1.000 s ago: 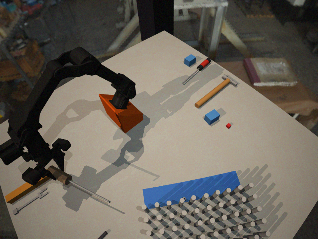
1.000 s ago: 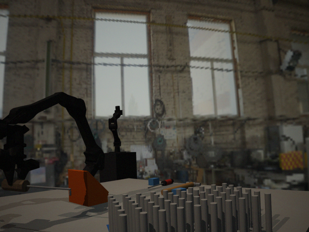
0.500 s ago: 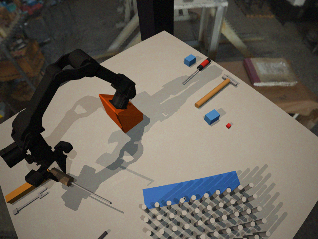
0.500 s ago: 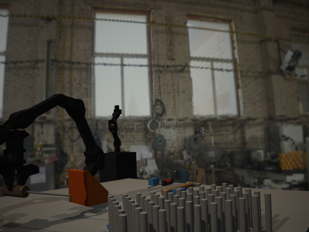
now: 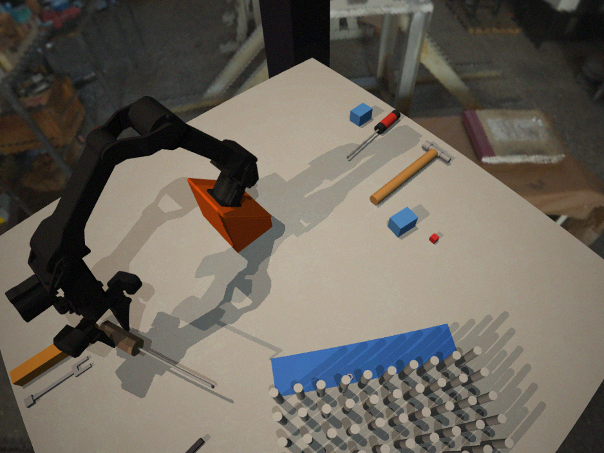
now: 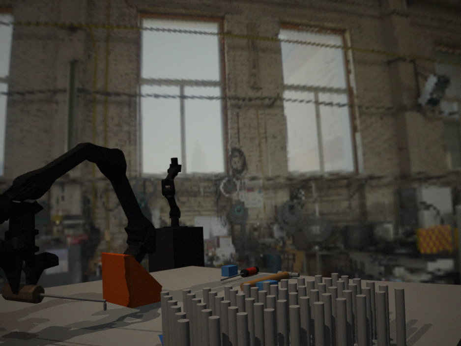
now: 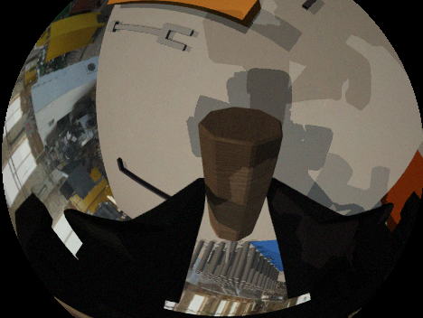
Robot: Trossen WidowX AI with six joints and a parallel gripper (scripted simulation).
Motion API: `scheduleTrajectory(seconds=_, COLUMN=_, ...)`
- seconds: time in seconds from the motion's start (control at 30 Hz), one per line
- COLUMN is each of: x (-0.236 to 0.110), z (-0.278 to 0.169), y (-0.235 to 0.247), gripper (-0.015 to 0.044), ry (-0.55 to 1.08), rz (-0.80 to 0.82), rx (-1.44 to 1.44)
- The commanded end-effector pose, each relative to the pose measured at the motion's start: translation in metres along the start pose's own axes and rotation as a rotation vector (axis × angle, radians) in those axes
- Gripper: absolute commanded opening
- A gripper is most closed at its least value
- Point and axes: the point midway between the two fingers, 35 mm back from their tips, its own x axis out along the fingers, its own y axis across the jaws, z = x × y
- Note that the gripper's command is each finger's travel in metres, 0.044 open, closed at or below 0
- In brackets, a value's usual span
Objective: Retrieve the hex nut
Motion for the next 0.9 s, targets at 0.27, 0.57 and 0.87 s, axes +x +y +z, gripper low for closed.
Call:
scheduleTrajectory(seconds=0.27, x=0.012, z=0.002, y=-0.004, gripper=0.0, ry=0.008, rz=0.004, rx=0.005)
scheduleTrajectory(seconds=0.57, x=0.022, z=0.004, y=-0.007, gripper=0.0, ry=0.008, rz=0.004, rx=0.005)
scheduleTrajectory(seconds=0.87, x=0.032, z=0.007, y=-0.011, gripper=0.0, ry=0.008, rz=0.003, rx=0.005)
